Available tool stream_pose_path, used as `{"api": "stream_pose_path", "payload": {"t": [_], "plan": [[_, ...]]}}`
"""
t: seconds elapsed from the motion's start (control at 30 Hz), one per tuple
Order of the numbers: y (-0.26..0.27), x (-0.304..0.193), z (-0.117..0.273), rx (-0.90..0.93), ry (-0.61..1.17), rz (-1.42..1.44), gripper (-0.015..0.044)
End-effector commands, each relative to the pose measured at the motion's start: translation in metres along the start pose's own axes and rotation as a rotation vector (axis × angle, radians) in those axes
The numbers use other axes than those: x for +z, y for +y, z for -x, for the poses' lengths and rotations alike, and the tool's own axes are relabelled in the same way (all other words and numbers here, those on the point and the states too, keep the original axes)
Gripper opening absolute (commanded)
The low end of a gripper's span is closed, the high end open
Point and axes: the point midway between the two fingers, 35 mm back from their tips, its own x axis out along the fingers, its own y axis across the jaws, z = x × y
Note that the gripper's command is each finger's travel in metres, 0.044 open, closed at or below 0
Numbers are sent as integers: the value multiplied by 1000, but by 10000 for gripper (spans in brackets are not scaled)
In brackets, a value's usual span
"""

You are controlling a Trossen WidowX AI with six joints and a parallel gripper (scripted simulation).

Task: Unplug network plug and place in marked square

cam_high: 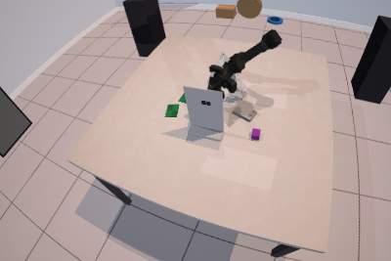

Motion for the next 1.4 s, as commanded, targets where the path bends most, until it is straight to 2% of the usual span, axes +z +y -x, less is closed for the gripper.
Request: {"api": "stream_pose_path", "payload": {"t": [0.0, 1.37], "plan": [[1, -1, 3, 3, -4, 5, 0], [-6, -9, 23, 2, 1, 2, 0]]}}
